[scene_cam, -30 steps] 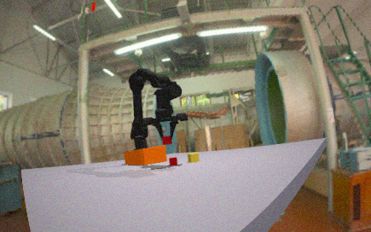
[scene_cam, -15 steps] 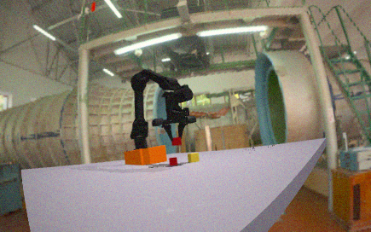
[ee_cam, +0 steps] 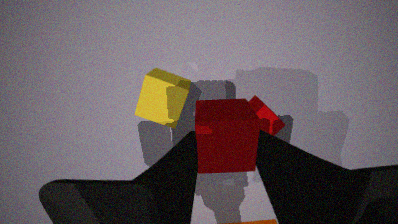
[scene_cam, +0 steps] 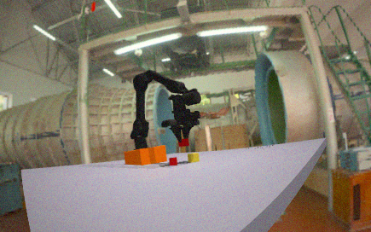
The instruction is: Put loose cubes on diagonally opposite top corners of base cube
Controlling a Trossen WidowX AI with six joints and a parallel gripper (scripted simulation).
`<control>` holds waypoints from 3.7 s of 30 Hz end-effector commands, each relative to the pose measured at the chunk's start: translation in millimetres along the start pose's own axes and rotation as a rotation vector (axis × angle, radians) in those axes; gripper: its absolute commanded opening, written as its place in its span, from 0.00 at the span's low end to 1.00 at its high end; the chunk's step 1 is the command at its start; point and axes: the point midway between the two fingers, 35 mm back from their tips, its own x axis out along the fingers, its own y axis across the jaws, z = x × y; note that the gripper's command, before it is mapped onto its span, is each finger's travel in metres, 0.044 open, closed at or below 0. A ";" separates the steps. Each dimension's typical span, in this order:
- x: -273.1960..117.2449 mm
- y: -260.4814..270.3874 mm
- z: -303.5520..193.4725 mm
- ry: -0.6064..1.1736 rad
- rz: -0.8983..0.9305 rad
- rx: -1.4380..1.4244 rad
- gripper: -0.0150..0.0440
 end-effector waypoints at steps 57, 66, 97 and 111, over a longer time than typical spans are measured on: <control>37.1 42.9 -15.2 0.007 0.007 -0.419 0.43; 37.1 42.9 -15.2 0.007 0.007 -0.419 0.43; 8.0 42.3 -14.6 0.006 0.003 -0.417 0.60; -7.2 1.5 -14.8 -0.002 -0.009 -0.588 0.70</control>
